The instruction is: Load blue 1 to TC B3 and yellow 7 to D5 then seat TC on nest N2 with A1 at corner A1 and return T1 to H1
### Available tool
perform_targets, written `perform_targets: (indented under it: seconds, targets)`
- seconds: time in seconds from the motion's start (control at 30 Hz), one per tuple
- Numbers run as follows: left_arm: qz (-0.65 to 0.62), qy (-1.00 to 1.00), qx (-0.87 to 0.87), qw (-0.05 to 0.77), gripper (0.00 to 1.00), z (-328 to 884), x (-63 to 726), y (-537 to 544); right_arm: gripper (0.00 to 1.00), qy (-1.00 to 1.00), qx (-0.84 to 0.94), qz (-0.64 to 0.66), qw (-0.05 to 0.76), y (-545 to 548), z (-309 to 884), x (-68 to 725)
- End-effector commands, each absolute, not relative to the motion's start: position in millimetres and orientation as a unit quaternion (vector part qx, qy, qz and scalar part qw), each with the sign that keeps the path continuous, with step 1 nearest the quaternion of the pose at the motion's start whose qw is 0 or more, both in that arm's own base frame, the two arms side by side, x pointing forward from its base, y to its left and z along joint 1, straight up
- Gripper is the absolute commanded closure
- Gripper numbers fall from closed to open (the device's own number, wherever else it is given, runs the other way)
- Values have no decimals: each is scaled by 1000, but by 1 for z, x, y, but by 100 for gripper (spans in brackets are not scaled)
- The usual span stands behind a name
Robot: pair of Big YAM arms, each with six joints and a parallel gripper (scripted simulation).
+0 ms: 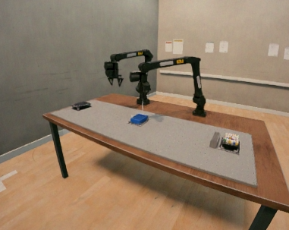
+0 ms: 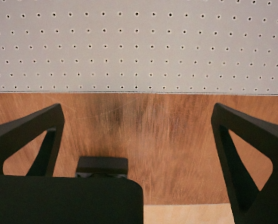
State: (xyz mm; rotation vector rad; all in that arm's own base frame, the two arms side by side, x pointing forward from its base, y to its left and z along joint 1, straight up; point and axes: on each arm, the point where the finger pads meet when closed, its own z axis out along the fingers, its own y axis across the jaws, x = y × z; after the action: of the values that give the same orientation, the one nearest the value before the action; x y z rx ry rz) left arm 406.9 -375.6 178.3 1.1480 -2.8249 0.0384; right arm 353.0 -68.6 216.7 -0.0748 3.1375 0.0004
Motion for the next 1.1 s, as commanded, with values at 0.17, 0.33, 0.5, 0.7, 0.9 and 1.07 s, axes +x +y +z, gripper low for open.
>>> perform_targets:
  seconds: [0.17, 0.33, 0.5, 0.7, 0.9, 1.07]
  targets:
    - [16, -924, 379, 46, 93, 171, 415, -372, 0, 1000, -17, -4, 18, -70, 229, 361]
    - [17, -924, 378, 45, 93, 172, 415, -372, 0, 1000, -17, -4, 18, -70, 229, 361]
    - [21, -924, 378, 43, 93, 176, 415, -371, 0, 1000, -17, -4, 18, -70, 229, 361]
    - [28, -925, 378, 39, 93, 183, 413, -370, 0, 1000, -17, -4, 18, -70, 229, 361]
    - [27, -925, 378, 40, 93, 180, 413, -369, 0, 1000, -17, -4, 18, -70, 229, 361]
    - [28, -925, 378, 40, 93, 181, 413, -369, 0, 1000, -17, -4, 18, -70, 229, 361]
